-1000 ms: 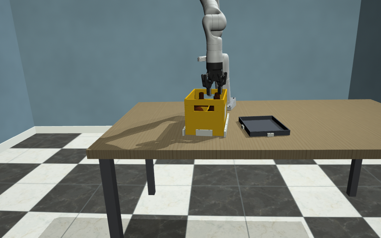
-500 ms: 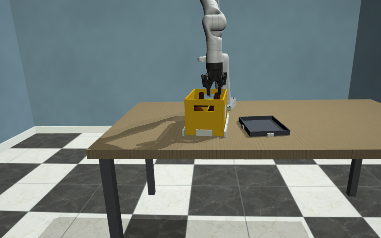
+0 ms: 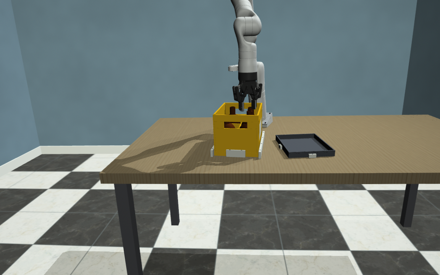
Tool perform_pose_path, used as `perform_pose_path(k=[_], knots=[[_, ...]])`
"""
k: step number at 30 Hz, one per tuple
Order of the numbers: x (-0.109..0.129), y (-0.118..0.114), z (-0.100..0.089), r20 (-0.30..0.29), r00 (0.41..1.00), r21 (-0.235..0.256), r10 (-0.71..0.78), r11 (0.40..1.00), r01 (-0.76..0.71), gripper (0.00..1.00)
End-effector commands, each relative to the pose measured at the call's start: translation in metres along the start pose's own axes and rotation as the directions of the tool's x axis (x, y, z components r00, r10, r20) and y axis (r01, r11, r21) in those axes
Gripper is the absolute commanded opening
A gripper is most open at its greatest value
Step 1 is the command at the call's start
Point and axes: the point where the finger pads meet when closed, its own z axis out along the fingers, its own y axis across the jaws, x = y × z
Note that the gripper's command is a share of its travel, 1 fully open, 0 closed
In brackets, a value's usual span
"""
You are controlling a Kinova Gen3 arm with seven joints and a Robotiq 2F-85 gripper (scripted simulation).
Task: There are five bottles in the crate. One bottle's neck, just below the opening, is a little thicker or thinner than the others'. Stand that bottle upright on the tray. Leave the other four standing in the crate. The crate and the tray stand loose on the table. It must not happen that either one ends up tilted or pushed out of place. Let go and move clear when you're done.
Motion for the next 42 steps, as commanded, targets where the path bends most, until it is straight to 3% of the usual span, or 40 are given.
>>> perform_pose_path(k=[1, 30, 42], knots=[[0.0, 0.0, -0.001, 0.001, 1.0, 0.001, 0.0, 1.0, 0.0, 0.64], [0.0, 0.0, 0.004, 0.001, 1.0, 0.001, 0.0, 1.0, 0.0, 0.64], [0.0, 0.0, 0.017, 0.001, 1.0, 0.001, 0.0, 1.0, 0.0, 0.64]])
